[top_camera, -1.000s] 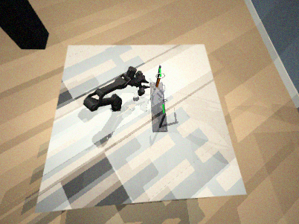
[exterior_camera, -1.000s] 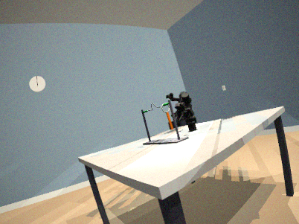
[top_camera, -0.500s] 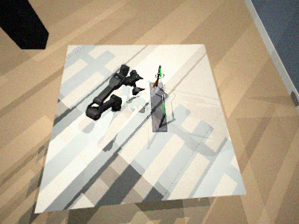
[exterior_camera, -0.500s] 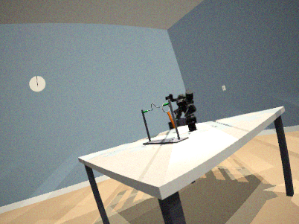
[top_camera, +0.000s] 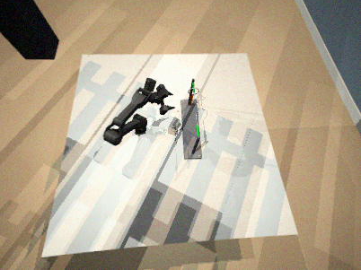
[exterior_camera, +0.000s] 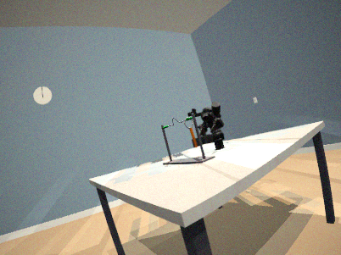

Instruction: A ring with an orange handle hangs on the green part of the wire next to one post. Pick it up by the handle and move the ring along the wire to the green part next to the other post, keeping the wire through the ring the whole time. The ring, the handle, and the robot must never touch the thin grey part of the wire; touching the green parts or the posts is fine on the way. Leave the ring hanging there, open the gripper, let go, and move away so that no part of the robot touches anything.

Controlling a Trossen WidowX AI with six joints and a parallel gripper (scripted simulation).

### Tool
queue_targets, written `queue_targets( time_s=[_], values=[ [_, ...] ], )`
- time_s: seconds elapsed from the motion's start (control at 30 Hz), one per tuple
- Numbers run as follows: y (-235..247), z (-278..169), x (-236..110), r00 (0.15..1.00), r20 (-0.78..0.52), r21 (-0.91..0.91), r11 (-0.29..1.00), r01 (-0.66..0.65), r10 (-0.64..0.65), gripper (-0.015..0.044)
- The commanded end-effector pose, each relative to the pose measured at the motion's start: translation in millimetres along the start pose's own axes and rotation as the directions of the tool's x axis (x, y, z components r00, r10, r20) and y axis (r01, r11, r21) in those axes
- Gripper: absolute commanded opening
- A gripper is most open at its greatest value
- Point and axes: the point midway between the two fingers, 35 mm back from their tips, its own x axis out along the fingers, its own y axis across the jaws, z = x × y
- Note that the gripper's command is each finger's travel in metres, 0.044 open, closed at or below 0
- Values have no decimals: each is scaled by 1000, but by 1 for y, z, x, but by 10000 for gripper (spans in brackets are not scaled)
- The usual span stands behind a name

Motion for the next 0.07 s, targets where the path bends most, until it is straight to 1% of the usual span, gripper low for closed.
queue_targets(
  time_s=[0.0,0.03],
  values=[
    [-1,0,0,1000,2,6,1000,4,-4,440],
    [-1,0,0,1000,2,6,1000,4,-4,440]
  ],
)
